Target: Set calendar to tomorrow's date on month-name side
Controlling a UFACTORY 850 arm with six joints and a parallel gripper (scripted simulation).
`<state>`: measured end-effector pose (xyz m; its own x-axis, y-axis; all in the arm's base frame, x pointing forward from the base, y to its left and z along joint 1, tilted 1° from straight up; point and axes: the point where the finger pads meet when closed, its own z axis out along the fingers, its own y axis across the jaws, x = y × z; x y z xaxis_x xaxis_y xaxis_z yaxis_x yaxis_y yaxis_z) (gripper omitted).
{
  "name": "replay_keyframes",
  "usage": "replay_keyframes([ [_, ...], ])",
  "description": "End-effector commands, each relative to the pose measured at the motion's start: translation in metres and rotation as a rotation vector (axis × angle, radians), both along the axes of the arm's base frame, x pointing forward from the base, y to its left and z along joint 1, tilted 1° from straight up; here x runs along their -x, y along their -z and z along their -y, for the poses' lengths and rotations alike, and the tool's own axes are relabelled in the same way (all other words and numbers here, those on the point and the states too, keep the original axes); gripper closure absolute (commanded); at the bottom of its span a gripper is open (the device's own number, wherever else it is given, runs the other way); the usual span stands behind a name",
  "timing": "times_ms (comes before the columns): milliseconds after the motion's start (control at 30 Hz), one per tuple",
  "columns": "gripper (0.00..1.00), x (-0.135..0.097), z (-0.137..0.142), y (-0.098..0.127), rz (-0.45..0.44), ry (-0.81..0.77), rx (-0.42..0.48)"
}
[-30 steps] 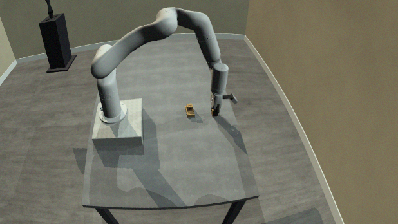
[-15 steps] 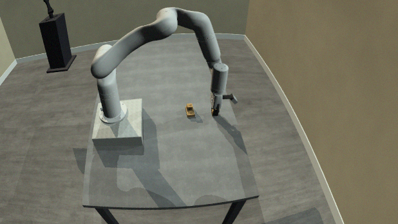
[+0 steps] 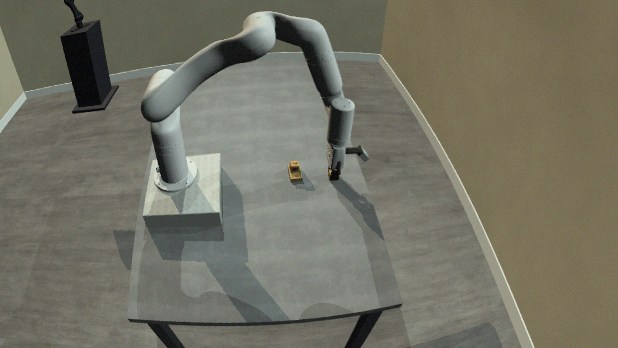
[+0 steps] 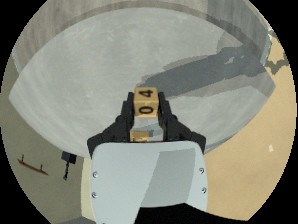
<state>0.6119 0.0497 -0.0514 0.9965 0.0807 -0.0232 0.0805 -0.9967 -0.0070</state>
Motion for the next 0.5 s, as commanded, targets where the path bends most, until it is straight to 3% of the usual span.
replay_keyframes([
  [0, 0.59, -0.0011, -0.0001, -0.0009, 0.002, 0.0, 0.0],
  [167, 0.51, -0.0011, -0.0001, -0.0009, 0.002, 0.0, 0.0],
  [467, 0.51, -0.0011, -0.0001, -0.0009, 0.002, 0.0, 0.0],
])
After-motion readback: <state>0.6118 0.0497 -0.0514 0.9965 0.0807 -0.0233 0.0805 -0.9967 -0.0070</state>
